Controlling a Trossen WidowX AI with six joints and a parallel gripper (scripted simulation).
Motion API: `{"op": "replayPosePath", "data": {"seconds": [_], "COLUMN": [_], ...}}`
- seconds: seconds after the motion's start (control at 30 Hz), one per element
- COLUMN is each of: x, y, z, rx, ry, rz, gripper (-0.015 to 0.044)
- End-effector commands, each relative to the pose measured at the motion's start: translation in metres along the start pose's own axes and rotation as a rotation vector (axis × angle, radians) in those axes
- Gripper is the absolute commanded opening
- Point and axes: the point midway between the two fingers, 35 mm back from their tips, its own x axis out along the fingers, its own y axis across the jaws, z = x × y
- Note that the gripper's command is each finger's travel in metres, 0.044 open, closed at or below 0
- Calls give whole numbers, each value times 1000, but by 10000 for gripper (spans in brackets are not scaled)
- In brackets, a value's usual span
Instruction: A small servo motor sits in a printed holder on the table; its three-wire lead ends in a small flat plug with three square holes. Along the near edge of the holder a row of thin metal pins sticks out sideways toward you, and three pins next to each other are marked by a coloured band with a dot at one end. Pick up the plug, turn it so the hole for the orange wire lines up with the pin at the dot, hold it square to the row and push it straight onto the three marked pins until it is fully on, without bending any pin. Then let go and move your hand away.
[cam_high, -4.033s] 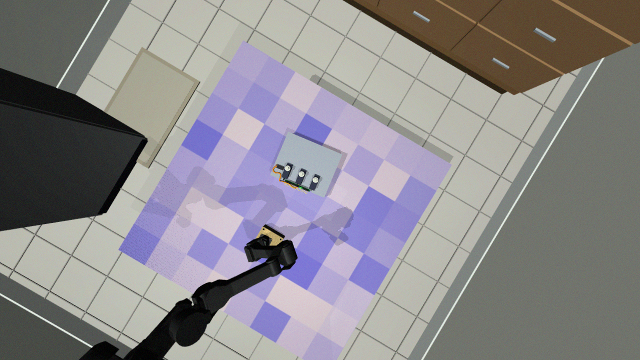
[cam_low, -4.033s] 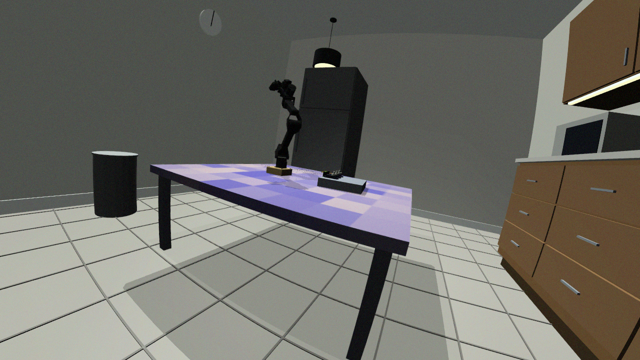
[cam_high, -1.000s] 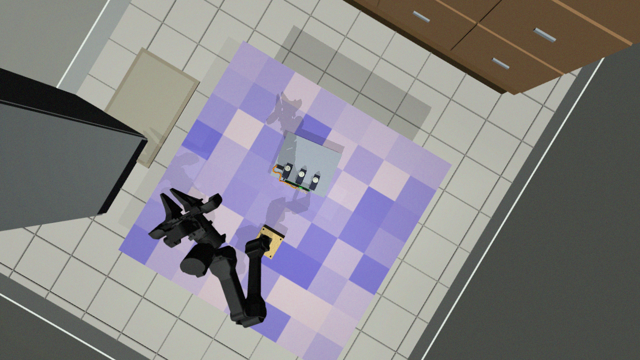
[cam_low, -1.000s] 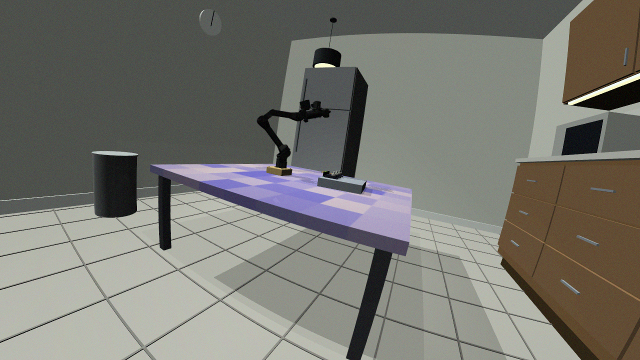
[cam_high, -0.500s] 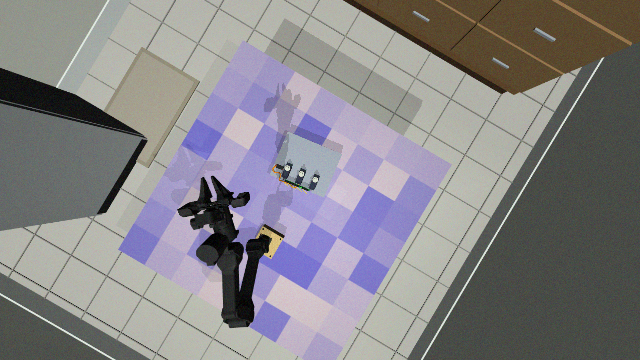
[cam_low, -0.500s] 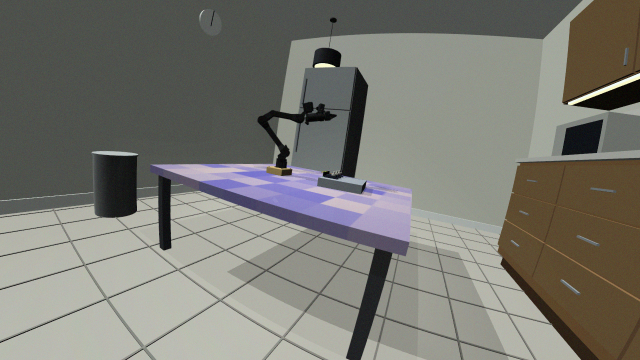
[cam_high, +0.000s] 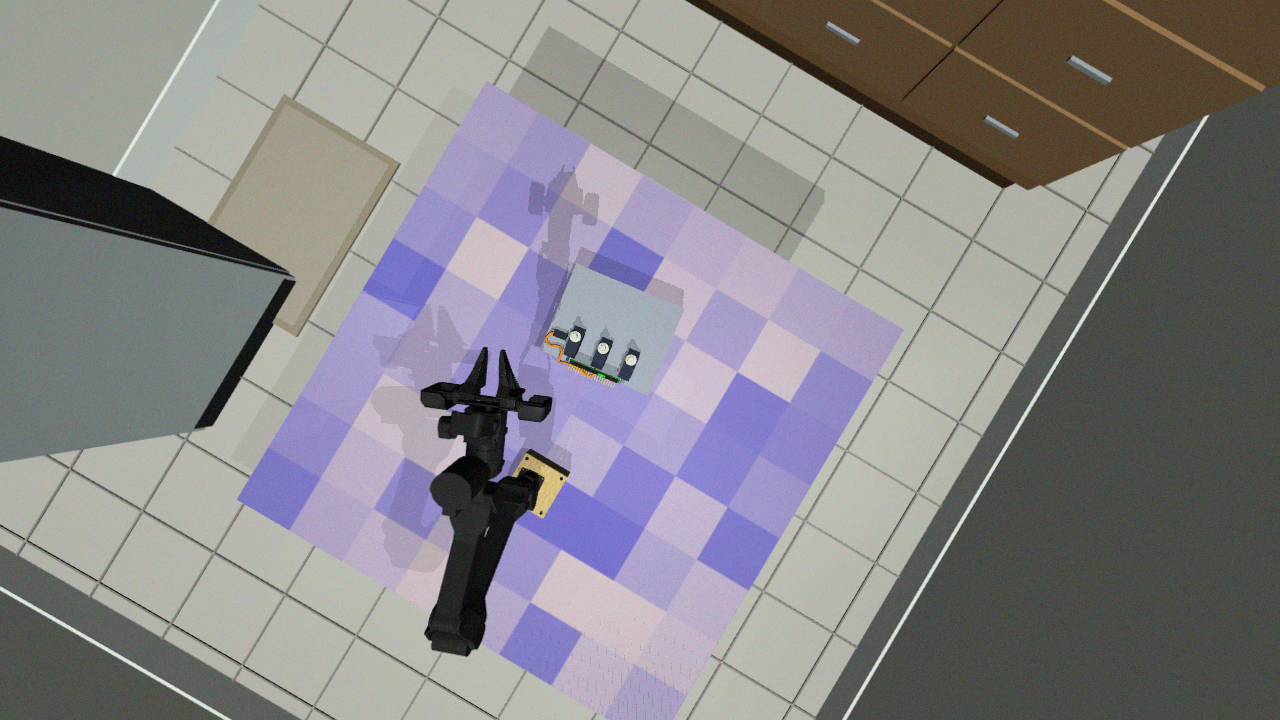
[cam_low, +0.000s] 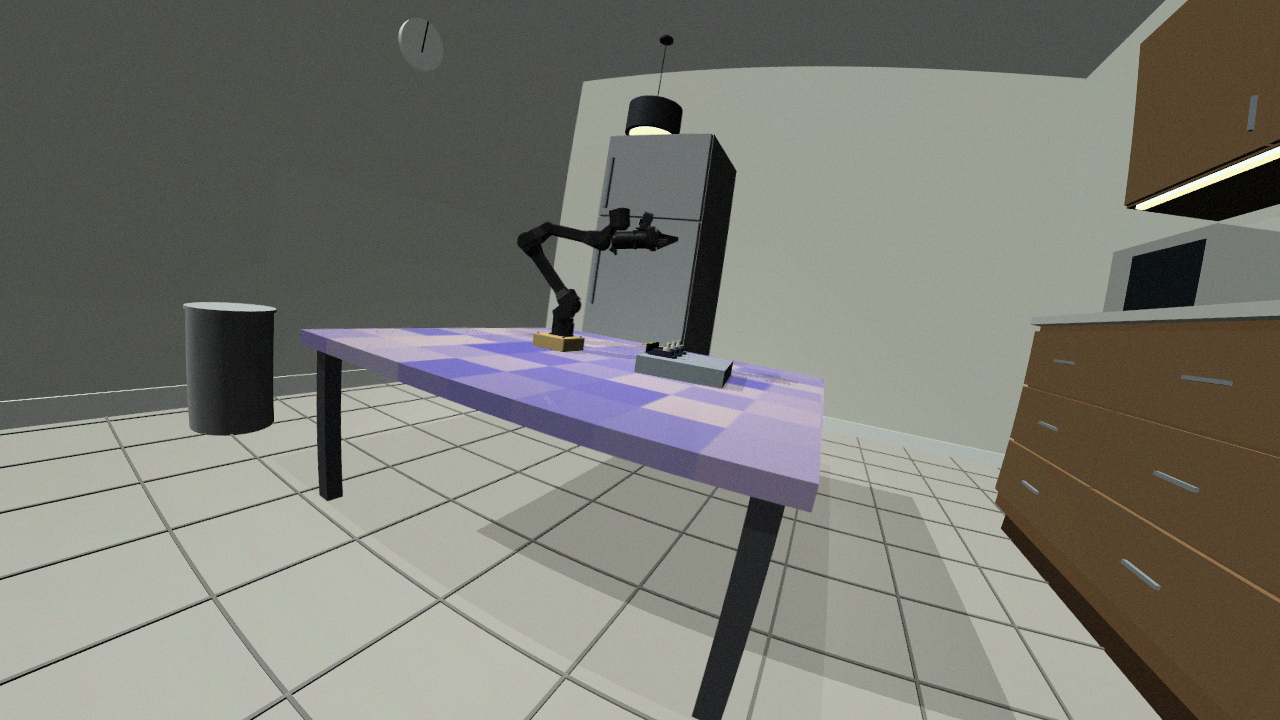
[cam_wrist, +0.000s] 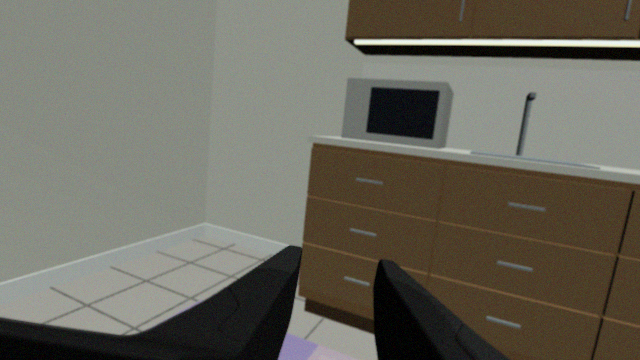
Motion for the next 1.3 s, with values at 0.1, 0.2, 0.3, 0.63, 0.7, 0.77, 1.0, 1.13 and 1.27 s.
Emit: {"op": "replayPosePath", "data": {"seconds": [0.1,0.2,0.3,0.63,0.7,0.77,1.0,1.13,1.27], "x": [-3,-6,-10,11,17,23,39,46,52], "y": [-42,-60,-78,-85,-84,-84,-80,-78,-74], "z": [-17,-24,-30,-58,-65,-73,-101,-118,-135], "rx": [-42,-56,-69,138,194,250,442,547,649], "ry": [48,68,87,240,279,320,460,539,619], "rz": [-148,-210,-272,-298,-304,-313,-360,-401,-451], "gripper": [115,115,115,115,115,115,115,115,115]}}
